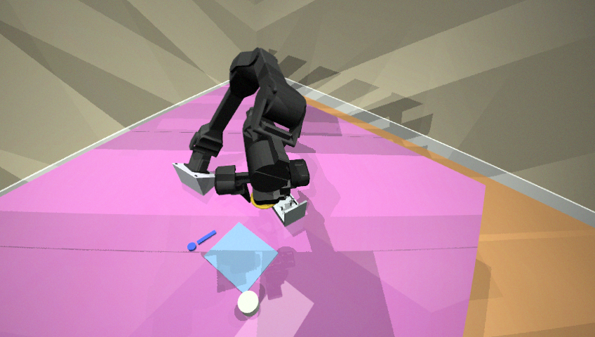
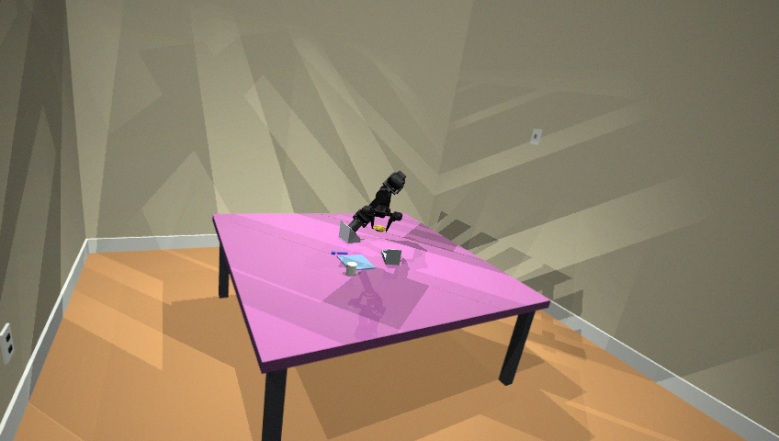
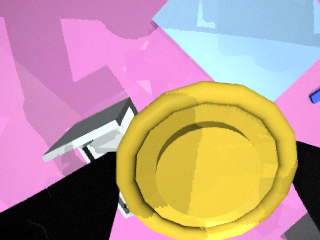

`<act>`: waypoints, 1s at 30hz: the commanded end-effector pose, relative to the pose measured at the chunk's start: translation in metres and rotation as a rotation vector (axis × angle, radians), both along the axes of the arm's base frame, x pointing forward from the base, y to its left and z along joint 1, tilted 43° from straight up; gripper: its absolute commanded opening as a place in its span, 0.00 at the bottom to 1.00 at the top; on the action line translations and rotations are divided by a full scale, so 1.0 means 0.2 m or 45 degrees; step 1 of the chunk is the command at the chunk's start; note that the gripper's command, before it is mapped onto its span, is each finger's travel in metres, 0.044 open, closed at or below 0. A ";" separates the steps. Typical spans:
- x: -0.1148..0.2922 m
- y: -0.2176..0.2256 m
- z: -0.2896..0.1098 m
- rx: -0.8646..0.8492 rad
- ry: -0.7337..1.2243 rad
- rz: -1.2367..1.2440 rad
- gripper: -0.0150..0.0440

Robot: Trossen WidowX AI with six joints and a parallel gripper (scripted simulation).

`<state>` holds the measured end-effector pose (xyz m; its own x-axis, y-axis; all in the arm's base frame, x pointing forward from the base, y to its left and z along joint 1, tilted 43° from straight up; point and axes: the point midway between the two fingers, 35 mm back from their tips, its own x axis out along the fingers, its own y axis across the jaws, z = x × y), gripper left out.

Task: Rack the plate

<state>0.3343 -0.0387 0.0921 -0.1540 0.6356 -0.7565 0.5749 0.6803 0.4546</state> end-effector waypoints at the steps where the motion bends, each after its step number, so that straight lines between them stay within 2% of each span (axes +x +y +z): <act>1: -0.07 0.07 0.08 -0.024 0.118 -0.149 0.25; 16: -0.31 0.27 0.27 -0.118 0.527 -0.652 0.25; 30: -0.58 0.43 0.37 -0.191 0.916 -1.113 0.25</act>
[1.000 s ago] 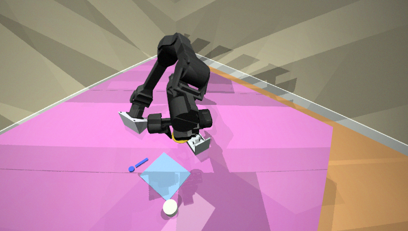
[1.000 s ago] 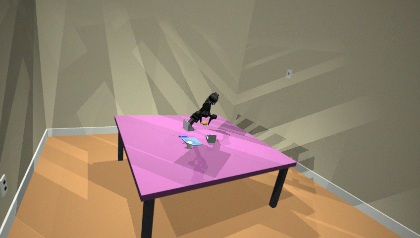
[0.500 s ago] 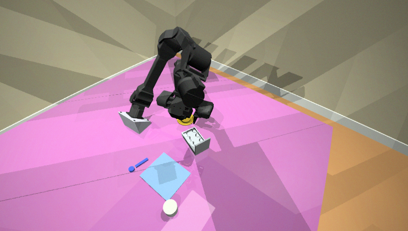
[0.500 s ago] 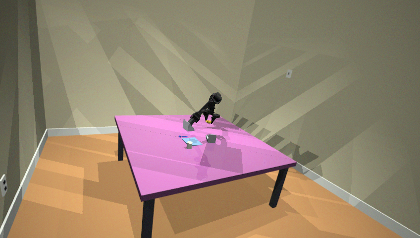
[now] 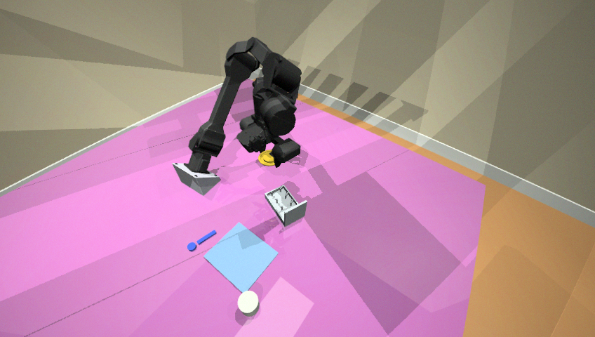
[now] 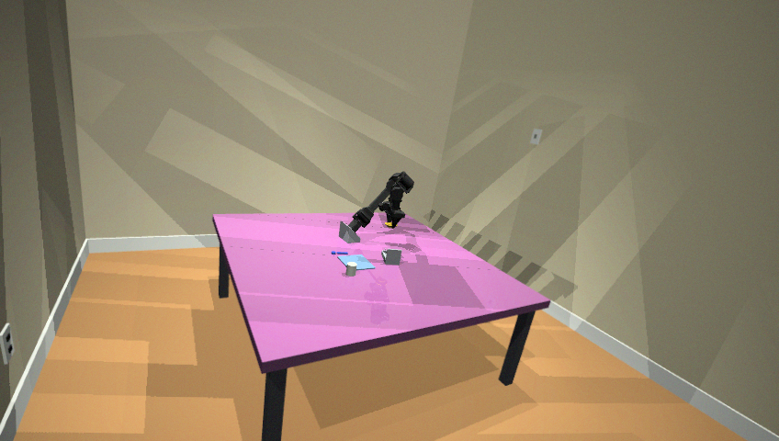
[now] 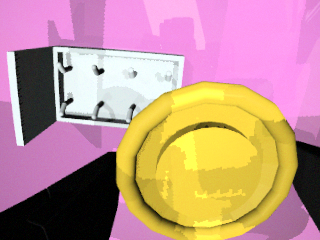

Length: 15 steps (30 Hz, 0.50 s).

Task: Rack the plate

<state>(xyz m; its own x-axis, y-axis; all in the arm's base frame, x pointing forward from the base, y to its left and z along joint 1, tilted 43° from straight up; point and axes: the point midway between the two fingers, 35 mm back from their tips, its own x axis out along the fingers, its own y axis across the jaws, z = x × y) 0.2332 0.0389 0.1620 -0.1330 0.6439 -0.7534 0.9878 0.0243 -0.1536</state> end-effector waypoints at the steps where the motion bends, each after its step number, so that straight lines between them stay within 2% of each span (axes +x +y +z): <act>1: -0.08 0.04 0.02 -0.013 0.105 -0.125 0.25; 9: -0.09 0.05 0.02 -0.018 0.108 -0.126 0.25; 15: -0.13 0.07 -0.06 -0.157 0.039 0.007 0.25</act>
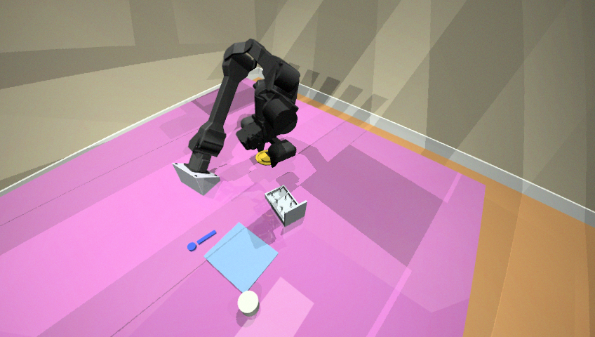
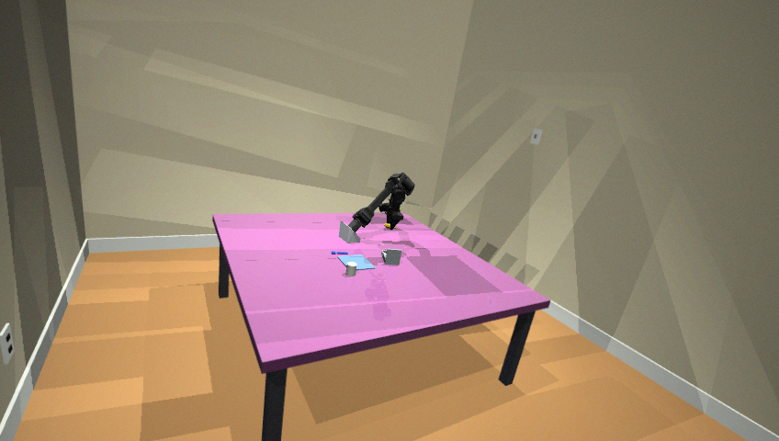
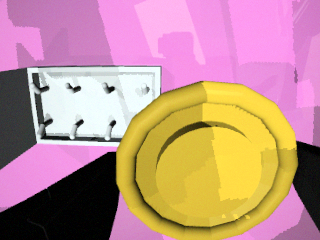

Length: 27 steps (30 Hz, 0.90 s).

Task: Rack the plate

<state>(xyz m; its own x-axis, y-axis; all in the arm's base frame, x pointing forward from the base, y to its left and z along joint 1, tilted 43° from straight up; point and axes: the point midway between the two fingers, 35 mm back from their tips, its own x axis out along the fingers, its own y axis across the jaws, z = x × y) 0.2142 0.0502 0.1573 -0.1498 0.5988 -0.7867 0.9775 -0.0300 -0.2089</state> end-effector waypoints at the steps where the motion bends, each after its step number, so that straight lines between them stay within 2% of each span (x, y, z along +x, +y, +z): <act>1: -0.04 0.02 -0.06 -0.096 -0.041 0.090 0.25; 27: -0.09 0.07 -0.34 -0.673 -0.484 0.650 0.25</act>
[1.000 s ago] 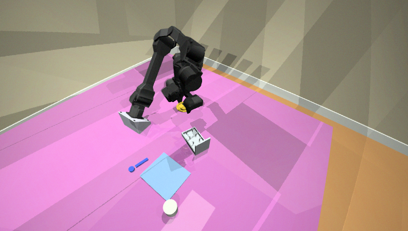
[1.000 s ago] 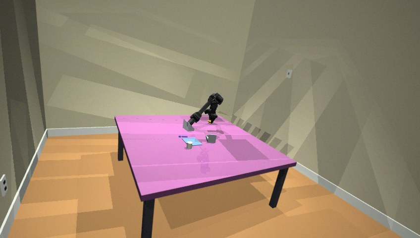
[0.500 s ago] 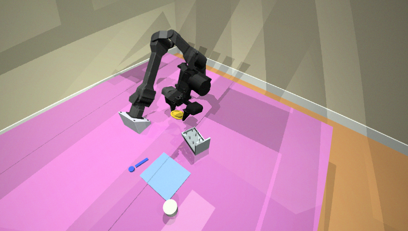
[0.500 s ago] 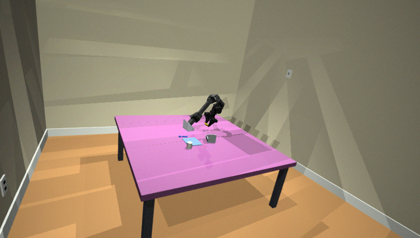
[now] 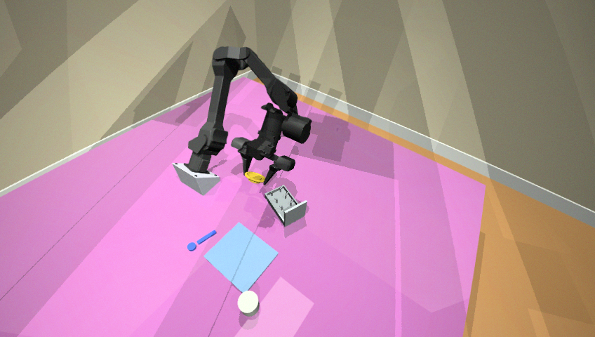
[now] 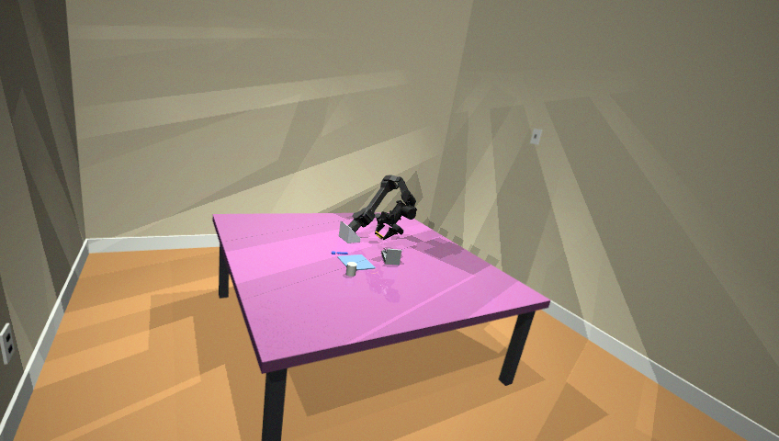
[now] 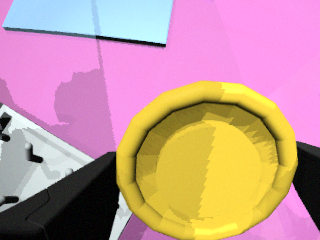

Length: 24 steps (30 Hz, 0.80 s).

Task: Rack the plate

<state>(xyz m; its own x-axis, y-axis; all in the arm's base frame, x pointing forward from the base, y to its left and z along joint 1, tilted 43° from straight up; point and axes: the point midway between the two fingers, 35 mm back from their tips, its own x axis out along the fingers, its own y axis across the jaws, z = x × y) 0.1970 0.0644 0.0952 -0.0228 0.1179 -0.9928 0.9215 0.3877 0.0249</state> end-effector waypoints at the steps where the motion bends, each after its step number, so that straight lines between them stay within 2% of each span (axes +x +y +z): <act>1: 0.00 0.00 -0.03 -0.086 -0.095 0.081 0.25; 24: 0.07 0.08 -0.08 -0.431 -0.664 0.374 0.25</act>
<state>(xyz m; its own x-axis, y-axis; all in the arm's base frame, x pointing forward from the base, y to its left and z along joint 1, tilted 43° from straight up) 0.2098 0.0788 0.0782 0.4175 -0.1262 -0.8999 0.7108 0.6623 0.2369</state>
